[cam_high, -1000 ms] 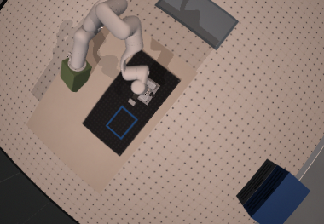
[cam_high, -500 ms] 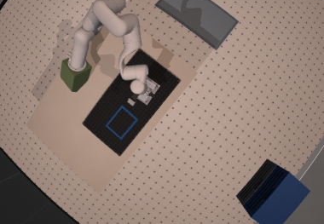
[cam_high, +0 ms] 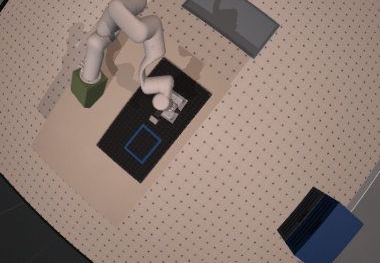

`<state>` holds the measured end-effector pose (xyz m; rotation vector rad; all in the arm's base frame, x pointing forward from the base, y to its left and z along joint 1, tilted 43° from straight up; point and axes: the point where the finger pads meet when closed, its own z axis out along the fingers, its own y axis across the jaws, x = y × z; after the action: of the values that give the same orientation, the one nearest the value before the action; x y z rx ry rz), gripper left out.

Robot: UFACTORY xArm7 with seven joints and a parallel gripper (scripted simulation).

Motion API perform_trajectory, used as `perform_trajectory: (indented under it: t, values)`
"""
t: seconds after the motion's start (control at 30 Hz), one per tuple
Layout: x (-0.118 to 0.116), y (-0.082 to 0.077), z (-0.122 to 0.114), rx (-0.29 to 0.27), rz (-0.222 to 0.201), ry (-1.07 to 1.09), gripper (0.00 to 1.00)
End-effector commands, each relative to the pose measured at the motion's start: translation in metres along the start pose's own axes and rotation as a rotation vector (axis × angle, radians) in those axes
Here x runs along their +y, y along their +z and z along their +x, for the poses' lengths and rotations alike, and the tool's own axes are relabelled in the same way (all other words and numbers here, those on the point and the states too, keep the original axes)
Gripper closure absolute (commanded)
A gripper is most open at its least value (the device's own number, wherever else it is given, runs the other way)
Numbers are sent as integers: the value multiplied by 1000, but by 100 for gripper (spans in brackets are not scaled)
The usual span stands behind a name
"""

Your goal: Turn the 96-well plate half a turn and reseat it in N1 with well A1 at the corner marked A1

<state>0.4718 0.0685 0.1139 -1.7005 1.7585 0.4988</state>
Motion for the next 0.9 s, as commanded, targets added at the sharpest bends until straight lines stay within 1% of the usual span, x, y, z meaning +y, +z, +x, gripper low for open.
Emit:
perform_trajectory:
  t: [0.0, 0.07, 0.23, 0.3, 0.8, 0.87]
  values:
    - [-1, -2, 7, 1, 5, 67, 100]
    - [0, -1, 14, 1, 5, 109, 100]
    - [1, -1, 31, 1, 5, 109, 100]
    - [1, -1, 31, 1, 5, 109, 100]
    - [5, 1, 81, 2, 5, 109, 100]
    - [5, 1, 81, 2, 5, 109, 100]
